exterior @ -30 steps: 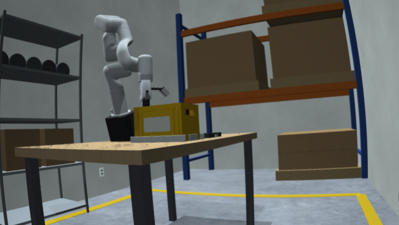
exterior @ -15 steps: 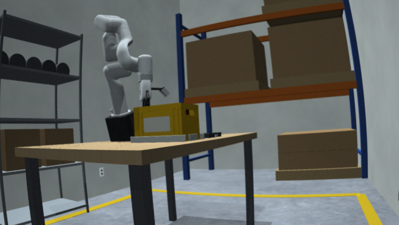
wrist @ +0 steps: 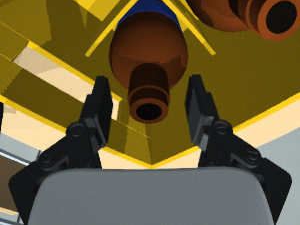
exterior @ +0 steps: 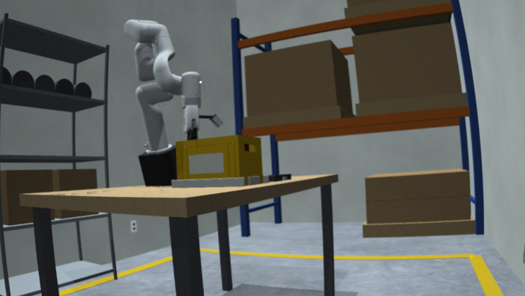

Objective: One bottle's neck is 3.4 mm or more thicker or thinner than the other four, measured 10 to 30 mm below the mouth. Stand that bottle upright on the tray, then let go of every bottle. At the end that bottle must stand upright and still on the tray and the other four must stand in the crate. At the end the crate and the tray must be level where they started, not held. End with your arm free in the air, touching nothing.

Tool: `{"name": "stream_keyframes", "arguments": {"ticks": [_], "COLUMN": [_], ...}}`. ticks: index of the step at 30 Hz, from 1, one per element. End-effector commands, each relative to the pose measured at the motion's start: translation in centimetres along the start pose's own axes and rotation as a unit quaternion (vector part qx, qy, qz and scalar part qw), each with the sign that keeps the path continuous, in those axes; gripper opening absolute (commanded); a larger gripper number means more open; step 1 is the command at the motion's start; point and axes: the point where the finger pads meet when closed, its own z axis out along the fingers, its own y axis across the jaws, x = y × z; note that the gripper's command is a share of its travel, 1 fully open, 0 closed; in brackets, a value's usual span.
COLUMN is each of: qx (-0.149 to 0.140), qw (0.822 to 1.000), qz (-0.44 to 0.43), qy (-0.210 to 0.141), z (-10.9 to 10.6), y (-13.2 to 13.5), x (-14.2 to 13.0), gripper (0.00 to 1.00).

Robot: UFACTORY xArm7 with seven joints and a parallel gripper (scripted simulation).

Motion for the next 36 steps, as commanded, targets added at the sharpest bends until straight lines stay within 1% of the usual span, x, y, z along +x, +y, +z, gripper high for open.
{"name": "stream_keyframes", "arguments": {"ticks": [1,23,29,34,36], "qx": [-0.001,-0.001,-0.001,-0.001,-0.001], "qw": [1.0,1.0,1.0,1.0,1.0], "qz": [0.0,0.0,0.0,0.0,0.0], "qy": [0.001,0.001,0.001,0.001,0.001], "z": [-0.1,-0.2,-1.0,-2.3,-2.3], "y": [0.1,0.1,0.1,0.1,0.1], "x": [0.1,0.1,0.1,0.1,0.1], "gripper": [0.65,0.65,0.65,0.65,0.65]}}
